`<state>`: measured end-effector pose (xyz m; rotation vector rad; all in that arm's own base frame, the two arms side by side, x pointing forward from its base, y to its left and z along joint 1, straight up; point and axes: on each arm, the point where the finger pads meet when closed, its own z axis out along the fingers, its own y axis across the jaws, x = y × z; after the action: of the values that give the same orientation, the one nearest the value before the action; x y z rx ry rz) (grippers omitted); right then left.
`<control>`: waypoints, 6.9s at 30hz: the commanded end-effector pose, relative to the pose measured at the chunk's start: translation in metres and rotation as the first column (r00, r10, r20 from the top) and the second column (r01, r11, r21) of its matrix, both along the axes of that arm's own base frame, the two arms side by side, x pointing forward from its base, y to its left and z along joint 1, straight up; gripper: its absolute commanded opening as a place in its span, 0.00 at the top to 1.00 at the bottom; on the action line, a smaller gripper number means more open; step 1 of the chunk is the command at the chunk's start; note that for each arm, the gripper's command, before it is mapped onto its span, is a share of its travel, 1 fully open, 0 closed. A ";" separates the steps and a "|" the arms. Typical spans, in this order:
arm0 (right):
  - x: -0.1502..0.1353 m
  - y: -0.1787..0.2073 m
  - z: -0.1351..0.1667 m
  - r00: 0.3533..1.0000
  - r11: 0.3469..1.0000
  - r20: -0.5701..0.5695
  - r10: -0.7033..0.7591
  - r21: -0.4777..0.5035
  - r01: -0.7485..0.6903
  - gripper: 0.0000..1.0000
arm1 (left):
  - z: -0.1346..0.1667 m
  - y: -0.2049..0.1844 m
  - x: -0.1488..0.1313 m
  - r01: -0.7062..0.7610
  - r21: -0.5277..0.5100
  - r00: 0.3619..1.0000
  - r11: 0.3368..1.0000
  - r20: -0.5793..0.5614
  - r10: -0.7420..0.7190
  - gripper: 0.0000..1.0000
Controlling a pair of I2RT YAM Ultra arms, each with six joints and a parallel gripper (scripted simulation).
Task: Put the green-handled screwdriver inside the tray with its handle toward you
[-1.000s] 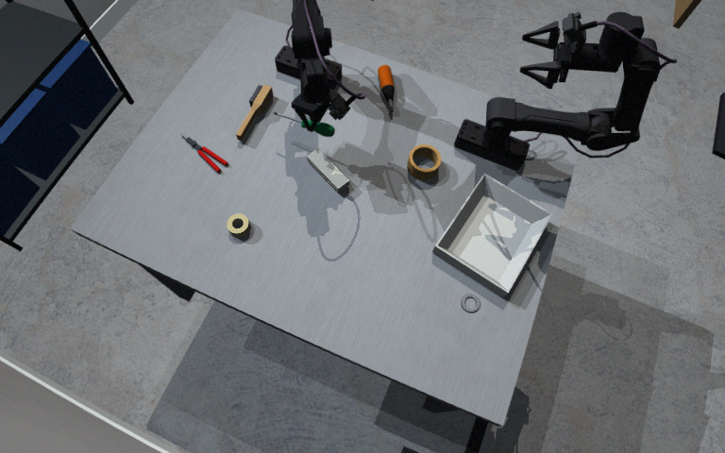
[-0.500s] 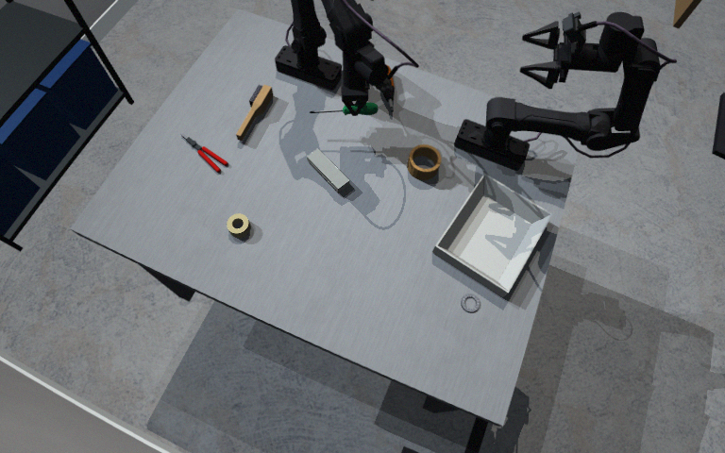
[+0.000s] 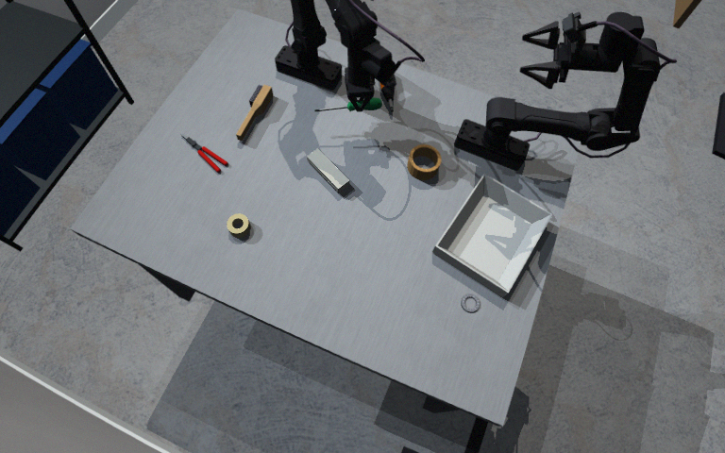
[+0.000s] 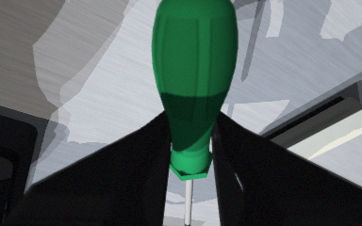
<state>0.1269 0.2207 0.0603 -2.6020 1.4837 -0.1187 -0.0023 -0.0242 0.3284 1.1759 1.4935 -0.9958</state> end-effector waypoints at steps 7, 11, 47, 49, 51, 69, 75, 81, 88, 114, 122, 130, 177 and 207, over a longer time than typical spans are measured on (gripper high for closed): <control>0.000 0.002 -0.048 1.000 1.000 0.017 -0.006 0.018 0.006 0.83 | 0.003 0.002 0.000 -0.003 -0.006 1.000 1.000 0.005 0.003 0.00; -0.001 0.002 -0.065 1.000 1.000 0.017 -0.006 0.018 0.006 0.83 | 0.003 0.002 0.000 -0.003 -0.006 1.000 1.000 0.005 0.003 0.00; -0.007 0.010 -0.064 0.999 0.998 0.045 -0.003 0.061 0.000 0.48 | 0.003 0.002 0.000 -0.003 -0.006 1.000 1.000 0.005 0.003 0.00; -0.007 0.010 -0.064 0.999 0.998 0.045 -0.003 0.061 0.000 0.48 | 0.003 0.002 0.000 -0.003 -0.006 1.000 1.000 0.005 0.003 0.00; -0.007 0.011 -0.059 0.999 0.998 0.045 -0.003 0.064 0.000 0.48 | 0.003 0.002 0.000 -0.003 -0.006 1.000 1.000 0.005 0.003 0.00; -0.011 0.004 0.009 0.999 0.997 0.021 -0.050 0.067 0.048 0.35 | 0.011 0.003 0.001 -0.013 -0.037 1.000 0.999 0.009 0.014 0.23; -0.015 -0.011 0.057 0.968 0.952 -0.011 -0.252 0.176 0.250 0.35 | 0.036 -0.028 0.011 -0.030 -0.017 0.999 0.999 -0.026 0.029 0.38; -0.027 -0.044 0.140 0.881 0.783 -0.099 -0.462 0.421 0.458 0.35 | 0.053 -0.096 0.031 -0.046 0.107 0.995 0.993 -0.083 0.055 0.38; -0.049 -0.093 0.195 0.792 0.568 -0.230 -0.565 0.588 0.576 0.35 | 0.051 -0.171 0.051 -0.057 0.230 0.987 0.971 -0.133 0.089 0.38; -0.108 -0.198 0.243 0.698 0.110 -0.492 -0.521 0.772 0.626 0.35 | -0.223 -0.369 0.095 0.034 0.872 0.906 0.488 -0.233 0.353 0.38; -0.108 -0.198 0.243 0.699 0.110 -0.491 -0.520 0.773 0.625 0.35 | -0.281 -0.359 0.091 0.073 0.943 0.890 0.326 -0.209 0.404 0.38; -0.108 -0.198 0.243 0.699 0.110 -0.491 -0.520 0.773 0.625 0.35 | -0.305 -0.355 0.091 0.080 0.955 0.892 0.285 -0.196 0.407 0.38; -0.107 -0.197 0.241 0.697 0.115 -0.491 -0.524 0.769 0.628 0.35 | -0.349 -0.356 0.092 0.077 0.952 0.891 0.297 -0.199 0.408 0.67; -0.107 -0.197 0.241 0.697 0.115 -0.491 -0.524 0.769 0.628 0.35 | -0.273 -0.340 0.091 0.088 0.967 0.890 0.240 -0.184 0.417 0.83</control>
<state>0.0199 0.0260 0.2982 -1.0277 1.7680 0.6137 0.0925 -0.3780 0.0371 1.5650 2.7152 -0.0158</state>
